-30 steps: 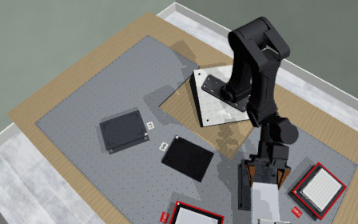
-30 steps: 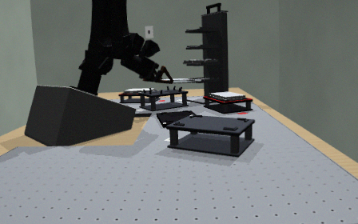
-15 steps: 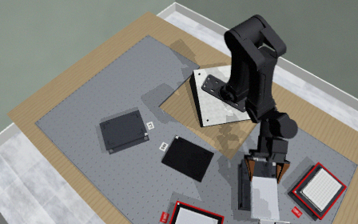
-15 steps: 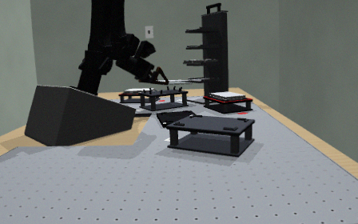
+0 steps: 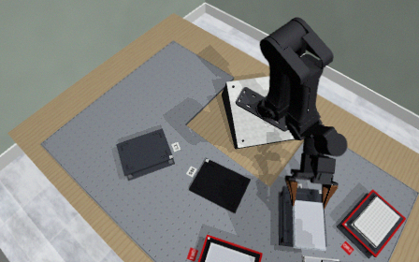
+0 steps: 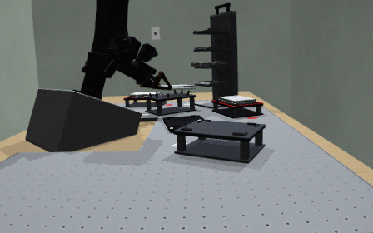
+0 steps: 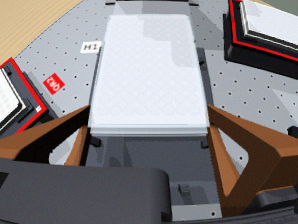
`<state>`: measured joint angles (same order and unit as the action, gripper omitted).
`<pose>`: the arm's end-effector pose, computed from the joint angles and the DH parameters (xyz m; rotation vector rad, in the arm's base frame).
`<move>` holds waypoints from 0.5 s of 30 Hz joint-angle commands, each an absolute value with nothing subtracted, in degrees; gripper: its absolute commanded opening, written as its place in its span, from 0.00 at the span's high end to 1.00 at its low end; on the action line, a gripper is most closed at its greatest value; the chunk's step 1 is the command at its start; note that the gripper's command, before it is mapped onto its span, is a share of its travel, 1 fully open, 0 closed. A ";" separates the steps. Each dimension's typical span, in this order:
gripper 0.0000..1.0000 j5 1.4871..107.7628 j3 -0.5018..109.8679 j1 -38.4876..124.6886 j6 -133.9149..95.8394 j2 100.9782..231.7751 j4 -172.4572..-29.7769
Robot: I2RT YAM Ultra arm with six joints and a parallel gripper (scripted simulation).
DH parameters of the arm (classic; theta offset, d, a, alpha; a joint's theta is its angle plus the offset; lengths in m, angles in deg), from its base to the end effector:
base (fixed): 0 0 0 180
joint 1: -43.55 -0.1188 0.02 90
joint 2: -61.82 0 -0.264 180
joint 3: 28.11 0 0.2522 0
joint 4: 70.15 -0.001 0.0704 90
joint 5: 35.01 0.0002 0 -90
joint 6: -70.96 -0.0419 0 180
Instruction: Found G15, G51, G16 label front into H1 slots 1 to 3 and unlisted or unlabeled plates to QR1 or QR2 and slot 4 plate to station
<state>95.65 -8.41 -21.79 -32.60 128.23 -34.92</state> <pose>0.1021 0.1593 0.1566 -0.2731 1.7163 0.3879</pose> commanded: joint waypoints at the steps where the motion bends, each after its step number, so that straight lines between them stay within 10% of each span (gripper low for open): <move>1: 0.14 97.04 -8.49 -22.21 -32.78 128.02 -33.70; 15: 0.14 101.12 -11.36 -26.37 -33.89 128.55 -31.10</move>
<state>99.57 -11.28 -25.90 -33.65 128.65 -32.43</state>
